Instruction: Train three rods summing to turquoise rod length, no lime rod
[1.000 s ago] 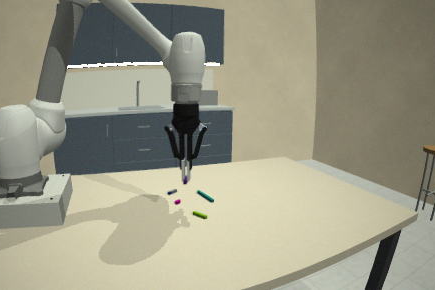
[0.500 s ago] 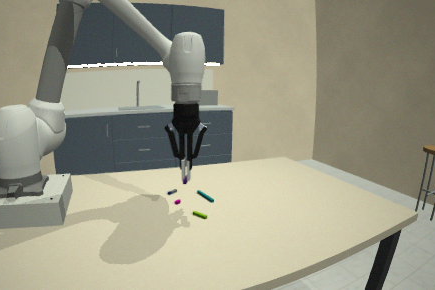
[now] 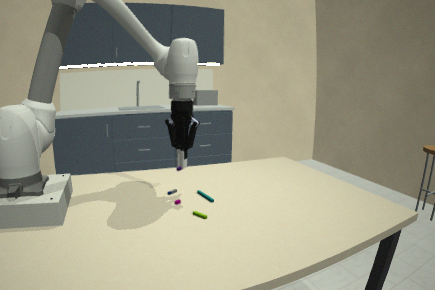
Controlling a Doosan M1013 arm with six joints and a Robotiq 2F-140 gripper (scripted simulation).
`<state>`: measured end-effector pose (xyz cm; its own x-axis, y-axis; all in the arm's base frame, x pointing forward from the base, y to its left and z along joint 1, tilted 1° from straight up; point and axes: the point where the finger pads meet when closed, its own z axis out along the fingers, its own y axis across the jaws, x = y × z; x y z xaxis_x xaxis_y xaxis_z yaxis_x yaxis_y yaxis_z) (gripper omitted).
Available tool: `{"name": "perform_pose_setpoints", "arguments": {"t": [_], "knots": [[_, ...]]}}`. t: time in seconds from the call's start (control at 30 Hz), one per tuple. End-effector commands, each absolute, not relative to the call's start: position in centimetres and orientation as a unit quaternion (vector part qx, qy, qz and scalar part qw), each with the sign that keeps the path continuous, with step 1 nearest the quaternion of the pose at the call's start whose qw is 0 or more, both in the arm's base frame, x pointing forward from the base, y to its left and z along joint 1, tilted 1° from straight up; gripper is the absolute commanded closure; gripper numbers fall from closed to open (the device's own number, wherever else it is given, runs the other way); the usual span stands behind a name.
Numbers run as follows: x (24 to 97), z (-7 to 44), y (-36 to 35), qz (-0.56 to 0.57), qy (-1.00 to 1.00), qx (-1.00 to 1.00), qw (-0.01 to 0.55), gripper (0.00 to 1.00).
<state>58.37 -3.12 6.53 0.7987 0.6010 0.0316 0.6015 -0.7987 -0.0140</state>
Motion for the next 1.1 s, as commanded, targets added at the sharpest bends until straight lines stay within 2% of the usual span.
{"name": "perform_pose_setpoints", "arguments": {"t": [0.0,0.63,1.07], "knots": [[59.3,6.8,0.9,-0.009,-0.259,-0.966,0.006,0.97],[59.4,6.6,1.6,-0.009,-0.248,-0.969,0.006,0.97],[59.4,3.1,1.7,-0.009,-0.248,-0.969,0.006,0.97]]}}
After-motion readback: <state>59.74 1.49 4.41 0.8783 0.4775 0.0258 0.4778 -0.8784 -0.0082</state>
